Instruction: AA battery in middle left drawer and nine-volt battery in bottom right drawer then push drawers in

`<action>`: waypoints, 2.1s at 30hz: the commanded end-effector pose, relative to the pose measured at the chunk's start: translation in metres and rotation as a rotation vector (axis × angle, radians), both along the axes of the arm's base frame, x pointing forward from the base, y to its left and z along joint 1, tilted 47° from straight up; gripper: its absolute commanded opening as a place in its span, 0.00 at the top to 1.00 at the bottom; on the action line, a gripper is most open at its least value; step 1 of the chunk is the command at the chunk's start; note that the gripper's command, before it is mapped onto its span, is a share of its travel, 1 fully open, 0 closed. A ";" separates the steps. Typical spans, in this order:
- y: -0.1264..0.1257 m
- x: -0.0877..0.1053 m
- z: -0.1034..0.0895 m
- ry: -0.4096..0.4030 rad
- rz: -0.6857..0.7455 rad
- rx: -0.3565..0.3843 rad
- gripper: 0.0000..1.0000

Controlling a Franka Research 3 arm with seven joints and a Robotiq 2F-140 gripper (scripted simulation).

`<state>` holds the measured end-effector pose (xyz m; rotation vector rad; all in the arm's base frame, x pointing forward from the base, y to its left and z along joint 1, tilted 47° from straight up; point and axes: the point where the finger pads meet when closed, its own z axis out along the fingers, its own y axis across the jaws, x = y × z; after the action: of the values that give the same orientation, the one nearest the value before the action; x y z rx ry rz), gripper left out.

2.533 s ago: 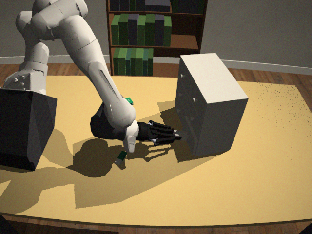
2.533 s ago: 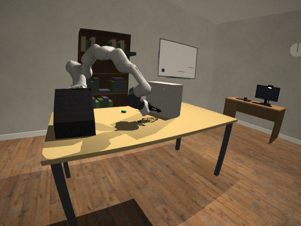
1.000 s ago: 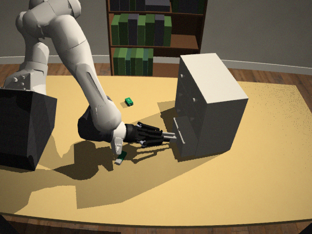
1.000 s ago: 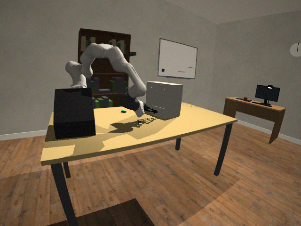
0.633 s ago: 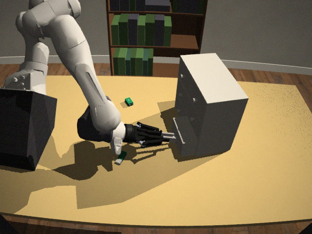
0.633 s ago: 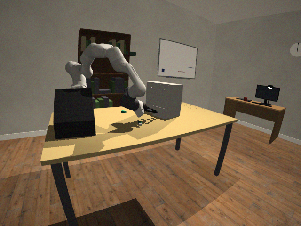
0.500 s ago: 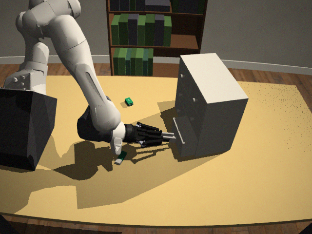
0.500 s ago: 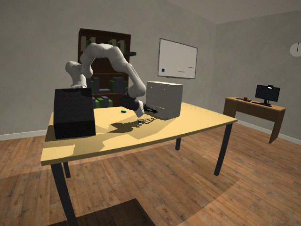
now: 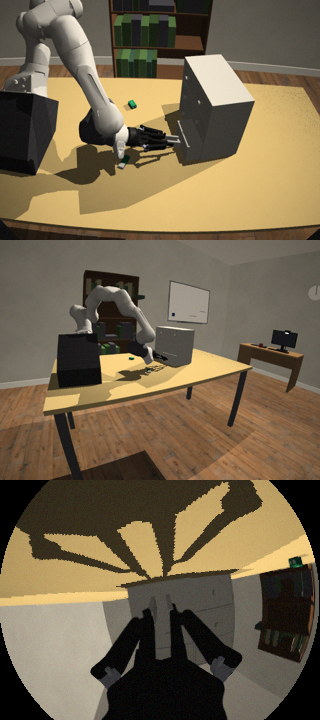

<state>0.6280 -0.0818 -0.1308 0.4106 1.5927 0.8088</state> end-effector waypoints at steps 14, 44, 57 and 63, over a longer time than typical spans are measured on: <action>0.000 -0.005 -0.001 -0.001 0.001 -0.004 0.80; -0.060 -0.100 0.034 -0.001 0.001 -0.004 0.80; -0.076 -0.114 0.047 0.003 0.006 -0.005 0.80; -0.077 -0.115 0.047 0.015 0.018 -0.008 0.80</action>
<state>0.5138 -0.1595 -0.0842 0.3883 1.6054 0.7942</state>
